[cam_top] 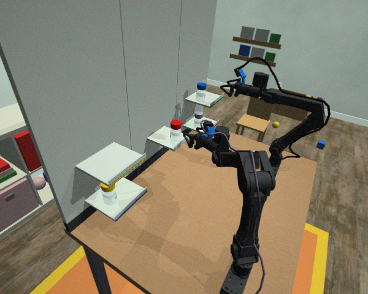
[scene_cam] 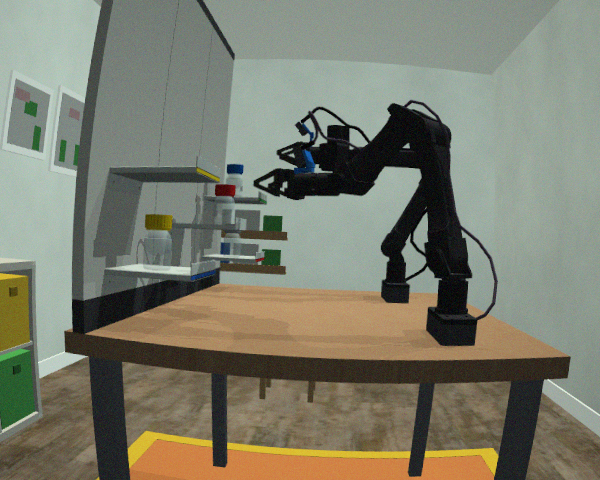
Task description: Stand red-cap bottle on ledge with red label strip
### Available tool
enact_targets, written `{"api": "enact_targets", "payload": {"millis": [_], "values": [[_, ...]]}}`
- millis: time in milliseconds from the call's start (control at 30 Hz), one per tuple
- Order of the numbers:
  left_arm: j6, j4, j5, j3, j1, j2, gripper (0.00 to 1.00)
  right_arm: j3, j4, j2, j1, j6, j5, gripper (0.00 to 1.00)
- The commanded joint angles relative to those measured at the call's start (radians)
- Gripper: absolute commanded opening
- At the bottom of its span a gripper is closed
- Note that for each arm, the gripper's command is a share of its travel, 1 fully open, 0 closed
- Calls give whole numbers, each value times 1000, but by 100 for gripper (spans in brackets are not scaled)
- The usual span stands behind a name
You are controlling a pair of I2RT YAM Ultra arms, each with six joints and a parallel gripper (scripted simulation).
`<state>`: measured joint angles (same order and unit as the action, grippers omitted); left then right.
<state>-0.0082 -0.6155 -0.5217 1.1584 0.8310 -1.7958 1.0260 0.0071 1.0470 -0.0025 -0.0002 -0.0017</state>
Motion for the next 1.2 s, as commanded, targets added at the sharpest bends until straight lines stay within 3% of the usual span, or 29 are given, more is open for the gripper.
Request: {"api": "enact_targets", "payload": {"millis": [0,233,400,533,600,933,1167], "values": [[3,31,9,-21,-27,68,89,25,-3,-2,2,0,2,100],[5,172,72,-144,-134,284,89,25,-3,-2,2,0,2,100],[12,327,175,-222,-306,514,89,25,-3,-2,2,0,2,100],[12,447,283,-207,-469,666,89,25,-3,-2,2,0,2,100],[12,447,283,-207,-469,666,89,25,-3,-2,2,0,2,100],[15,605,497,-123,-775,762,89,25,-3,-2,2,0,2,100],[16,621,517,-99,-833,762,89,25,-3,-2,2,0,2,100]]}}
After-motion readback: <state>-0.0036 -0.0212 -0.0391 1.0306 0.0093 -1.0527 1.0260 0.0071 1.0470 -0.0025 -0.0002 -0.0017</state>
